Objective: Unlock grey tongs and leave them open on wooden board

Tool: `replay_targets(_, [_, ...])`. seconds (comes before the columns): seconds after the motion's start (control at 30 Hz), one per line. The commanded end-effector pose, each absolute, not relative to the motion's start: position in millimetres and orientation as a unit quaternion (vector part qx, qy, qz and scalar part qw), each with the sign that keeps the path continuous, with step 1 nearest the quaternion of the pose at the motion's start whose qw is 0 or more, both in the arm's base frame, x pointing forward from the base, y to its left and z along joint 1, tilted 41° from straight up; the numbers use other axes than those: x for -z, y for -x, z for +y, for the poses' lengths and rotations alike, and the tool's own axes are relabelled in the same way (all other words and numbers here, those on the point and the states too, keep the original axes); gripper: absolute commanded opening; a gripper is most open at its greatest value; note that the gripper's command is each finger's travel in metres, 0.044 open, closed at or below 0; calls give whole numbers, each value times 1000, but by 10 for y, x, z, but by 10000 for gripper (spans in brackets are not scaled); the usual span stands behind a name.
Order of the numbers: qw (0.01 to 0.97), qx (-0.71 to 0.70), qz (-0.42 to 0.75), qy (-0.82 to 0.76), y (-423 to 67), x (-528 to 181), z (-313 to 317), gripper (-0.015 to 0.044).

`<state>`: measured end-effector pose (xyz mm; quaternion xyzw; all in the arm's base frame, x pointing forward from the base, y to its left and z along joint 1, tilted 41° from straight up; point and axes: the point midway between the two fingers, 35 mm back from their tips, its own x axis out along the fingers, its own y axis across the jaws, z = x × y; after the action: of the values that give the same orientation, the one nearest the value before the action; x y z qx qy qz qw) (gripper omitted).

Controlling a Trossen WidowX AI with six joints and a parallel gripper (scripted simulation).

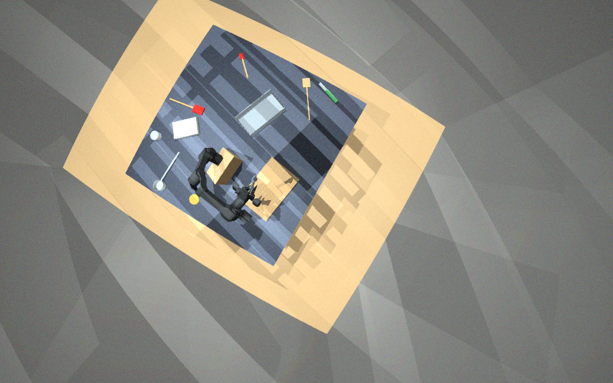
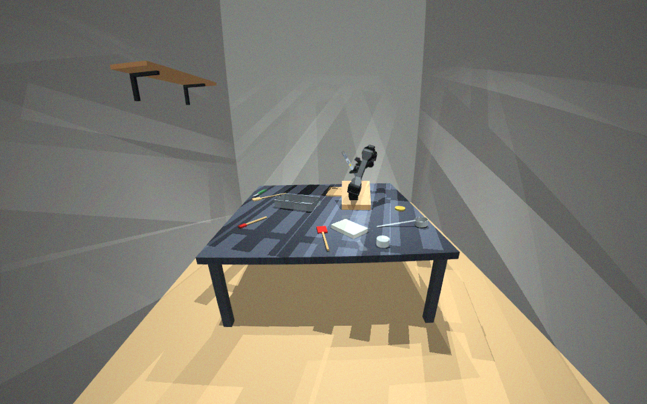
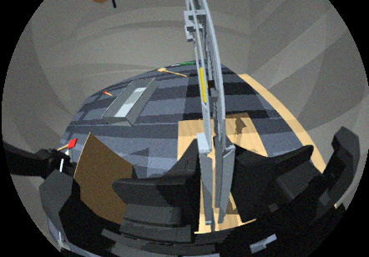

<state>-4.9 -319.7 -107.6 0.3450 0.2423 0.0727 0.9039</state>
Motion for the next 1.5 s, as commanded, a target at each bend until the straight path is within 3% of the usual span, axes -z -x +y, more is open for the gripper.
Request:
replay_targets(0.0, [921, -33, 192, -338, 128, 1027, -3275, -150])
replay_targets(1.27, [923, -27, 185, -337, 141, 1023, -3284, -150])
replay_targets(1.47, [907, -68, 235, -342, 50, 1057, -3220, -150])
